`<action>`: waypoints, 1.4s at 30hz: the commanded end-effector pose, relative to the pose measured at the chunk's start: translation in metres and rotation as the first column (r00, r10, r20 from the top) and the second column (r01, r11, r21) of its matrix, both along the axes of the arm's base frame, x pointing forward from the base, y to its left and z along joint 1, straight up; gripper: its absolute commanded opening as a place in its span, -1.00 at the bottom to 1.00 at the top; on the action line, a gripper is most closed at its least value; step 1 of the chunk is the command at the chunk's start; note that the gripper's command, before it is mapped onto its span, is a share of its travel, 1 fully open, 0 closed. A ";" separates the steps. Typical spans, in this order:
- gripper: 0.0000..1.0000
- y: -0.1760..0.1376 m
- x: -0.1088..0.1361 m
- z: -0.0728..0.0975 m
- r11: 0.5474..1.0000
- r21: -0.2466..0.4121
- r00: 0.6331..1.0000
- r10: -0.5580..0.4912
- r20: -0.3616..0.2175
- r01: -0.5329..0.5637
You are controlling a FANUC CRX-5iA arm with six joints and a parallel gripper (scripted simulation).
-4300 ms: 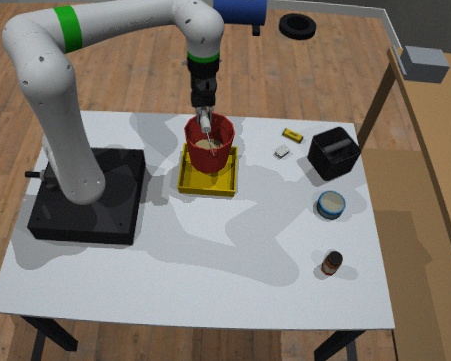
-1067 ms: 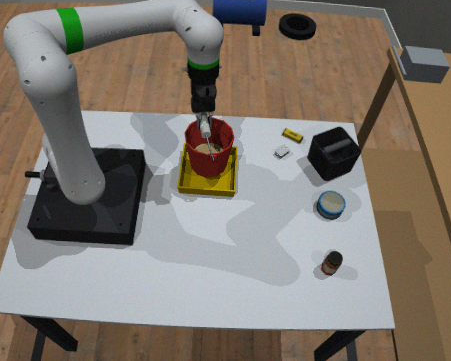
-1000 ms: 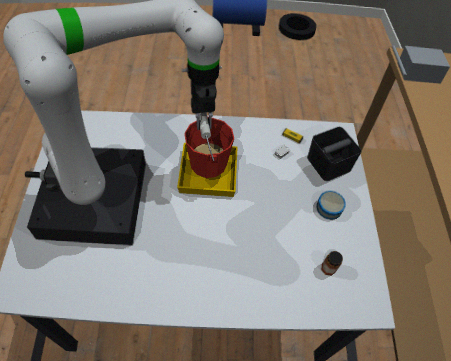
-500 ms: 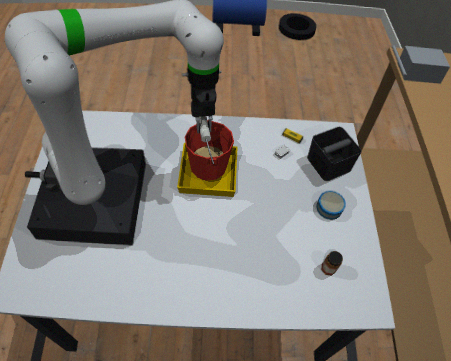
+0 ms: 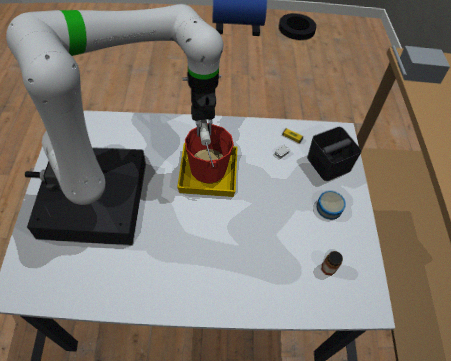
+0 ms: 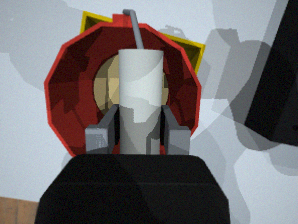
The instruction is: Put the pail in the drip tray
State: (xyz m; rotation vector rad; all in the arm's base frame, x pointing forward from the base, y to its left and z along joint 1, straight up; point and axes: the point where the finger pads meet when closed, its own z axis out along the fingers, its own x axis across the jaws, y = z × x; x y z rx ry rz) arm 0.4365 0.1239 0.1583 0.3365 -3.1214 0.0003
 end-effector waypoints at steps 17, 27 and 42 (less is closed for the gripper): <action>-1.00 0.000 0.001 -0.015 1.000 0.000 1.000 0.000 0.002 0.000; -1.00 0.000 0.001 -0.020 1.000 0.000 1.000 0.000 0.002 0.000; -1.00 0.000 0.001 -0.023 1.000 0.000 1.000 0.000 0.002 0.000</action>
